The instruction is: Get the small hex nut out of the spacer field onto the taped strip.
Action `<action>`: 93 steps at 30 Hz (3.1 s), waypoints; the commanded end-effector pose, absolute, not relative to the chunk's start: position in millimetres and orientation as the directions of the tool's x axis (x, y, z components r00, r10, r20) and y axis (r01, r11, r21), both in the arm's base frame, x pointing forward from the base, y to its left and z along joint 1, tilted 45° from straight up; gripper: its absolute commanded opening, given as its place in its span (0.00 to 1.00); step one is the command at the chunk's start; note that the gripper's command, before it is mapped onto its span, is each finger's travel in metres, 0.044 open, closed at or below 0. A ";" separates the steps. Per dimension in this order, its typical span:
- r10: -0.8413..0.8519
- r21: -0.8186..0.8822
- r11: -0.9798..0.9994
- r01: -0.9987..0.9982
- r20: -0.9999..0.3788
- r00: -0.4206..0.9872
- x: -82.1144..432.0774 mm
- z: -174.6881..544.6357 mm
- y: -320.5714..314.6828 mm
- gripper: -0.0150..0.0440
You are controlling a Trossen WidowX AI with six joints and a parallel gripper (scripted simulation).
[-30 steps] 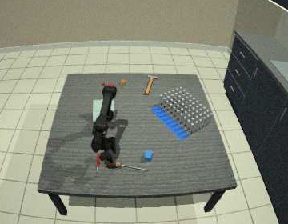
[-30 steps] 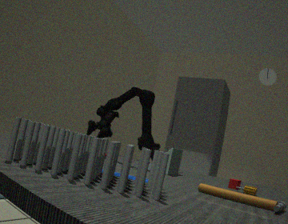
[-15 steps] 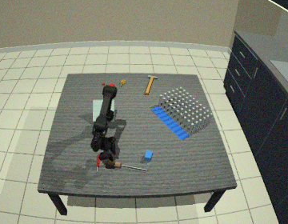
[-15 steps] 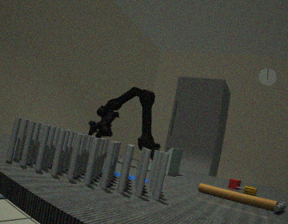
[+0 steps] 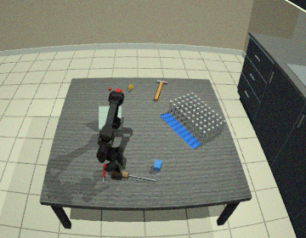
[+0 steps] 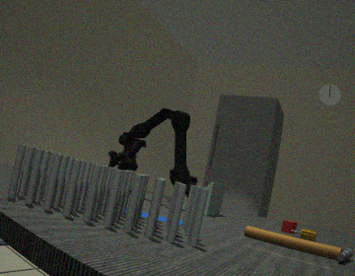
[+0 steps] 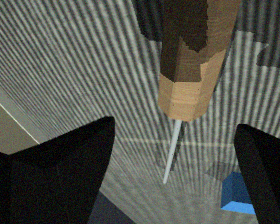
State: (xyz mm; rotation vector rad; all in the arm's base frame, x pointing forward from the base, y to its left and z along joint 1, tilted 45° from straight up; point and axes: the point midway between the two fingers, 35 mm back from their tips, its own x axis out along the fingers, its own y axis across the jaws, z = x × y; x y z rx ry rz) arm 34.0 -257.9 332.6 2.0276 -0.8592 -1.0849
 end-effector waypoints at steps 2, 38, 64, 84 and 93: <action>-0.792 0.794 -0.561 -0.237 -0.430 0.434 33.4 325.2 -264.6 0.73; -0.792 0.793 -0.560 -0.238 -0.429 0.435 33.3 290.0 -299.6 0.58; -0.787 0.792 -0.567 -0.226 -0.439 0.434 22.8 353.8 -249.2 0.25; -0.789 0.794 -0.563 -0.229 -0.434 0.435 36.5 406.9 -177.2 0.25; -0.743 0.752 -0.622 -0.217 -0.480 0.466 44.5 395.8 -182.6 0.25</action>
